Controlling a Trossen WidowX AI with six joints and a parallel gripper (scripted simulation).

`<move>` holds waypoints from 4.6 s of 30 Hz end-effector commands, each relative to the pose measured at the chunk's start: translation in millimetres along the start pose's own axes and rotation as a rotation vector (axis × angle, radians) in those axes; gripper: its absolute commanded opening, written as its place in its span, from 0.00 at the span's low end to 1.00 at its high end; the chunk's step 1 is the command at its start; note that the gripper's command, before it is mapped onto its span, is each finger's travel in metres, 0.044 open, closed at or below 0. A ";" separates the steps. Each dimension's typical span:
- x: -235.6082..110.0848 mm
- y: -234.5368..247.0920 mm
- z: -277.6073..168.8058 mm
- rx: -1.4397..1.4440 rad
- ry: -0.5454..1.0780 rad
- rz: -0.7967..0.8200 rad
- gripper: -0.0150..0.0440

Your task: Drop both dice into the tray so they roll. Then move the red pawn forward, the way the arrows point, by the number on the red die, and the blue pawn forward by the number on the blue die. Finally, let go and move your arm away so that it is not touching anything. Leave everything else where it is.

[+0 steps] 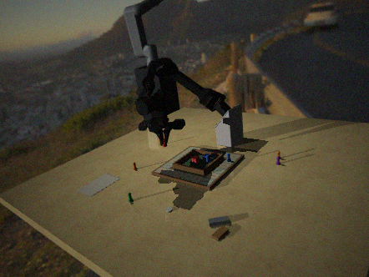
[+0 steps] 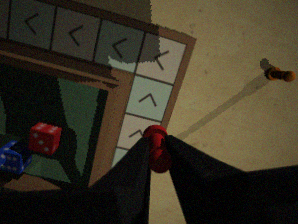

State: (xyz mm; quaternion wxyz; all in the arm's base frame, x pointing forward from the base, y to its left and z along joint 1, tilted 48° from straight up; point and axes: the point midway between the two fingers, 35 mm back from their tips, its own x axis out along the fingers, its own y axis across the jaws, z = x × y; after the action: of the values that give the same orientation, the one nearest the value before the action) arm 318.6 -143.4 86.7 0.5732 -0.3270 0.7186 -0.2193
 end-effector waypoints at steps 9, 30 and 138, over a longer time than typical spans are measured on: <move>41.1 -17.1 43.7 -0.003 0.011 -0.009 0.25; 78.6 -17.7 43.0 -0.003 0.012 -0.011 0.25; 91.3 257.7 -50.4 -0.068 0.012 0.004 0.28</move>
State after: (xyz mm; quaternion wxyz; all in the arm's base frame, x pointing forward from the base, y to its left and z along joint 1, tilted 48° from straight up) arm 202.6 -33.3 -140.3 0.5602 -0.3410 0.7289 -0.1964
